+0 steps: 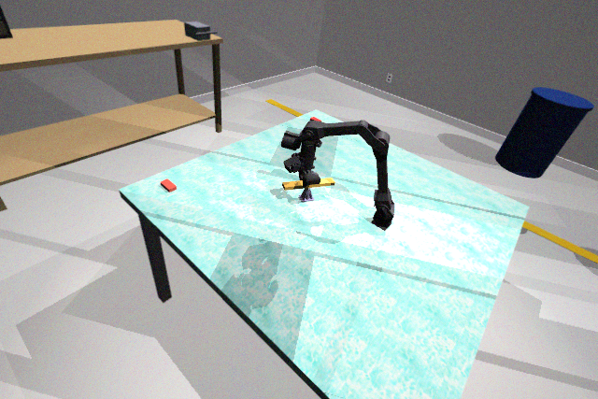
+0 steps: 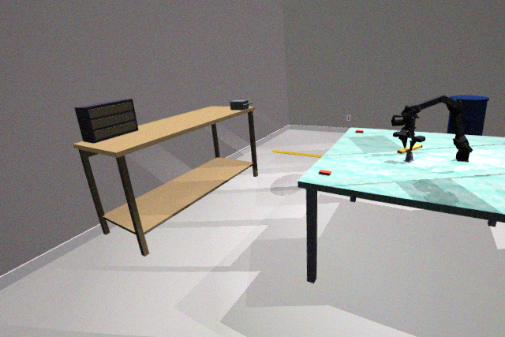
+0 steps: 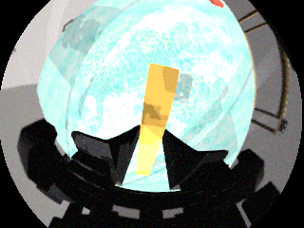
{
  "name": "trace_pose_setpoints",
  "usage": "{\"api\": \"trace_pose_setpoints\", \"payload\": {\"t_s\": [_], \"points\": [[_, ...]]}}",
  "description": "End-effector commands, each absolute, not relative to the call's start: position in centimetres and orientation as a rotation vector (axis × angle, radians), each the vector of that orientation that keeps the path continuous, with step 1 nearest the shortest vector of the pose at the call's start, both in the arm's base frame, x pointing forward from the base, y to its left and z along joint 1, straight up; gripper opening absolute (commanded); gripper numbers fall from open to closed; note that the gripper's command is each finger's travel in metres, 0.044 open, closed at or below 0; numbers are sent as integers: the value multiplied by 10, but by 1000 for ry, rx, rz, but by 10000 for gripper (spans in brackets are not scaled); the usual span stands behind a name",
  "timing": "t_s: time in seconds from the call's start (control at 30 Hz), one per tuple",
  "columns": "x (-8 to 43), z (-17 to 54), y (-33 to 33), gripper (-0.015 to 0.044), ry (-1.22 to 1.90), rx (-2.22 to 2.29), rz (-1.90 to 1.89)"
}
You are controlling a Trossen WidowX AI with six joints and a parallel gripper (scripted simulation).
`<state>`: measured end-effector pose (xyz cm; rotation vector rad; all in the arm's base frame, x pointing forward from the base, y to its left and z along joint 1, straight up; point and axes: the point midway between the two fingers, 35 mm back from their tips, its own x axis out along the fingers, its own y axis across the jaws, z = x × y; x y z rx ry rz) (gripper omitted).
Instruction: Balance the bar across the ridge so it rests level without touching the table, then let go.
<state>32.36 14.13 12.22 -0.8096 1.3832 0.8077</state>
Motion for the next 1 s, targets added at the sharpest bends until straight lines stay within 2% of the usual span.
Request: {"api": "trace_pose_setpoints", "payload": {"t_s": [0.0, 0.97], "points": [[324, 122, 141, 0, 1383, -810, 805], [324, 120, 141, 0, 1383, -810, 805]]}}
